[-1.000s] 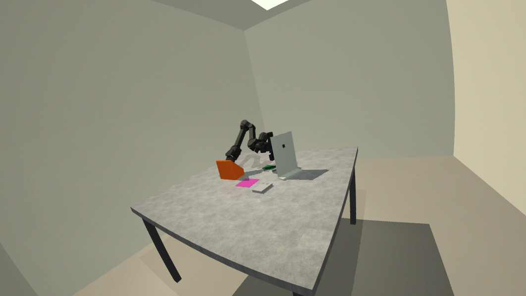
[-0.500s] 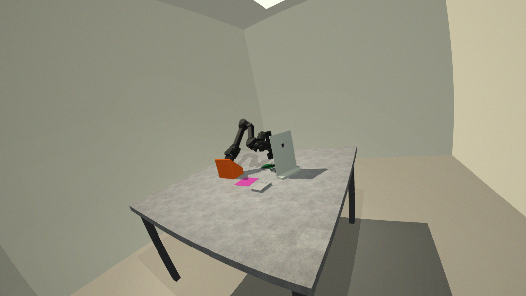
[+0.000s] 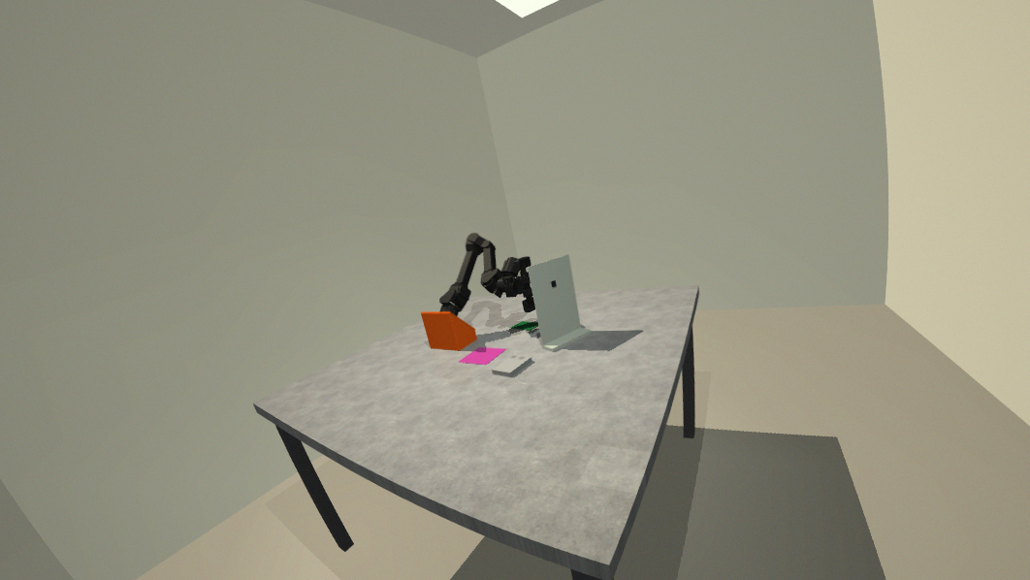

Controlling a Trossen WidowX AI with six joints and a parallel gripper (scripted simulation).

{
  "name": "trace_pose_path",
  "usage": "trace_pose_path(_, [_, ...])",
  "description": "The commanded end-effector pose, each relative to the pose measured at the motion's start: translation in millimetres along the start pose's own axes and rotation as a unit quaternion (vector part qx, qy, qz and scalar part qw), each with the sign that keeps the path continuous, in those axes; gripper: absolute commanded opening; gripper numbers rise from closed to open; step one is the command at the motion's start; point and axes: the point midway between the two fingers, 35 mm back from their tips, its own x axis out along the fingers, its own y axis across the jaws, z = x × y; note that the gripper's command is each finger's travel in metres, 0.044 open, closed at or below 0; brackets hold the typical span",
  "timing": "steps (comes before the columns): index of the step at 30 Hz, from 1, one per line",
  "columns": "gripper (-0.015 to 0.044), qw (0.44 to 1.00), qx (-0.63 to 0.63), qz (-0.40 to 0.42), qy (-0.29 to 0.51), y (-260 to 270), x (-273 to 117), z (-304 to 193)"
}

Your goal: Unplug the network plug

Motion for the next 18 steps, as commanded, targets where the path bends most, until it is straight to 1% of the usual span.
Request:
trace_pose_path(1, [0.0000, 1.000, 0.000, 0.003, -0.002, 1.1, -2.3, -0.4])
trace_pose_path(18, [0.0000, 1.000, 0.000, 0.003, -0.002, 1.0, -9.7, -3.0])
